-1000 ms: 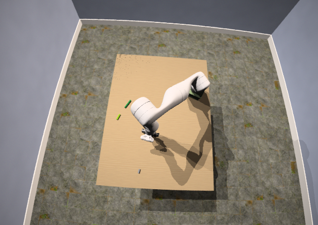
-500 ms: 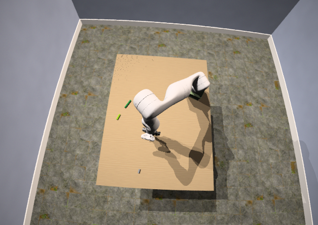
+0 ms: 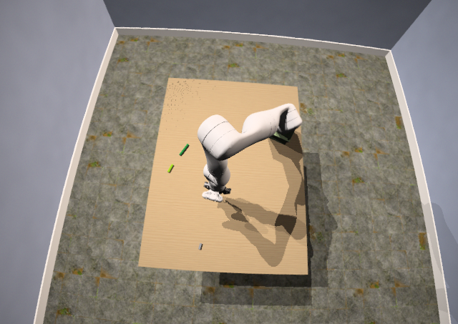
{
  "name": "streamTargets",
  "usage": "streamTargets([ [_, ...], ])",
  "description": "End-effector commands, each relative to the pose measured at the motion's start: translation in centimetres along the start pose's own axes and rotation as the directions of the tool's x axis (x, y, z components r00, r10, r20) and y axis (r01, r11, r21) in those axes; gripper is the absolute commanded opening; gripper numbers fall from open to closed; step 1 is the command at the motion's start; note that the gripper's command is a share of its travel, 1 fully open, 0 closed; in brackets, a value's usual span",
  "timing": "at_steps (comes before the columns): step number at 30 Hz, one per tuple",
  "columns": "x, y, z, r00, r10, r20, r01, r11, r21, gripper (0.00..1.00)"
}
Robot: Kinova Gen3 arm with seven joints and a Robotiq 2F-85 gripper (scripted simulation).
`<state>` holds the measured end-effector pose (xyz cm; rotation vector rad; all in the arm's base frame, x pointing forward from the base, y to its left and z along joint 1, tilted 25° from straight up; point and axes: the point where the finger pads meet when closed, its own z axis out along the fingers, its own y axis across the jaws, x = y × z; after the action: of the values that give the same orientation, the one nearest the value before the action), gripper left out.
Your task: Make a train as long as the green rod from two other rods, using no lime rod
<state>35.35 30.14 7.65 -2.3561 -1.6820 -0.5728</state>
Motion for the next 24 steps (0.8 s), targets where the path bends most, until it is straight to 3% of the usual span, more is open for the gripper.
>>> streamTargets([
  [1, 0.15, 0.63, -0.83, 1.000, 0.006, -0.008, -0.006, 1.000, -0.012, 0.24],
  [11, 0.15, 0.63, -1.15, 1.000, 0.006, -0.008, -0.006, 1.000, -0.012, 0.24],
  [12, 0.15, 0.63, -1.15, 1.000, 0.006, -0.008, -0.006, 1.000, -0.012, 1.00],
  [24, 0.15, 0.63, -1.15, 1.000, 0.006, -0.008, -0.006, 1.000, -0.012, 1.00],
])
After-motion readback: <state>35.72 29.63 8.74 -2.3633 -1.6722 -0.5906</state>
